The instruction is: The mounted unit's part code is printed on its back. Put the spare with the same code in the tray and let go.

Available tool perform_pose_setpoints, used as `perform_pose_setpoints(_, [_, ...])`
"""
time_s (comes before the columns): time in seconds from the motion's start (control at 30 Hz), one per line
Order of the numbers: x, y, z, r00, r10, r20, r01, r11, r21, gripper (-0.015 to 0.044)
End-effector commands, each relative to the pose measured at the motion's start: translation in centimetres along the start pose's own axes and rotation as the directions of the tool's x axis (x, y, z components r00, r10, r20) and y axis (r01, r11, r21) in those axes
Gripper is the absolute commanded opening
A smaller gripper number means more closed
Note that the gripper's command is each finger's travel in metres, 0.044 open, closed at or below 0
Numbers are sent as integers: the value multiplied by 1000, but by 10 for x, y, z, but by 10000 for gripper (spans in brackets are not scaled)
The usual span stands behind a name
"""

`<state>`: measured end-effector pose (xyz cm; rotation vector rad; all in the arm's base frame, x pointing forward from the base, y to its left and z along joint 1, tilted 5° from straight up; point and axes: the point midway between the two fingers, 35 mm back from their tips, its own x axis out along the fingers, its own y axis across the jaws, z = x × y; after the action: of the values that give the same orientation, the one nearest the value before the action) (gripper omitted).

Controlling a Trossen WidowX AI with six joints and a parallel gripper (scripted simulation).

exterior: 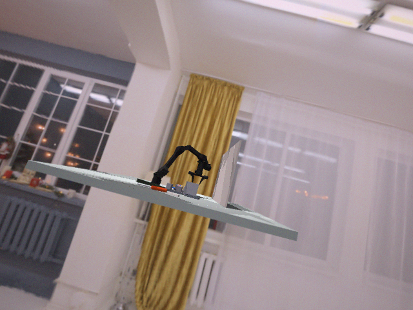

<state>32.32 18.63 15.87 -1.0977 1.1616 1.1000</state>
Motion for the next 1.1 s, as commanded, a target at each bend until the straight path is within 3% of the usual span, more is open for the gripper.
perform_pose_setpoints(0.0, [0,0,-1,1000,-13,6,13,1000,-5,300])
perform_pose_setpoints(1.07, [49,-2,2,1000,-13,6,13,1000,-5,300])
